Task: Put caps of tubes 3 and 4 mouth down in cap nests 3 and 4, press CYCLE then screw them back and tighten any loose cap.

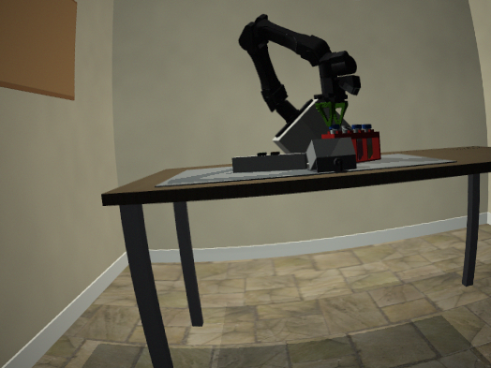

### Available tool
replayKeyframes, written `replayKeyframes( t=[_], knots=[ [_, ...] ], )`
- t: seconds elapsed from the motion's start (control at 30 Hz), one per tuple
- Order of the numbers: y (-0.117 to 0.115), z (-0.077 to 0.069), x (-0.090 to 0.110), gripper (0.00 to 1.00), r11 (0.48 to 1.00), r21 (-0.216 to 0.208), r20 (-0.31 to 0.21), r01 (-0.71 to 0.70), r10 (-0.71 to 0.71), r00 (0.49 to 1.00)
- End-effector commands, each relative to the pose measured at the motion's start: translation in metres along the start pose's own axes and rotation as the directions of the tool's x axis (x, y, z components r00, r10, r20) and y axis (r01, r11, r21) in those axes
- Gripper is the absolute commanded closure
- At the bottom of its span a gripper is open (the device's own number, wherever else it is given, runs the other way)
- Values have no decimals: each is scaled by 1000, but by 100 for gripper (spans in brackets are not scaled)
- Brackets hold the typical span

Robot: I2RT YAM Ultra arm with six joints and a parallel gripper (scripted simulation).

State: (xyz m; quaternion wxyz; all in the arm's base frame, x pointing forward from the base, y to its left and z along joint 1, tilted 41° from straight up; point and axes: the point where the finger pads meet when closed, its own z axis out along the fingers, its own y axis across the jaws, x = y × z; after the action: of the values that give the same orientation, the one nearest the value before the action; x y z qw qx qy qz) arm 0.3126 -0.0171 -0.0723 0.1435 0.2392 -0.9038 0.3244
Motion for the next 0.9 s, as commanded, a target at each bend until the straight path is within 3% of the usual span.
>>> replayKeyframes(
  t=[0.0,0.3,0.33,0.8,0.87],
  knots=[
    [1,-5,-3,51,993,3,15,-122,121,992],
    [1,-6,-4,51,993,3,15,-122,121,992],
    [1,-6,-4,100,993,3,15,-122,121,992],
    [1,-6,-4,100,993,3,15,-122,121,992],
    [1,-12,-4,100,993,3,15,-122,121,992]
  ],
)
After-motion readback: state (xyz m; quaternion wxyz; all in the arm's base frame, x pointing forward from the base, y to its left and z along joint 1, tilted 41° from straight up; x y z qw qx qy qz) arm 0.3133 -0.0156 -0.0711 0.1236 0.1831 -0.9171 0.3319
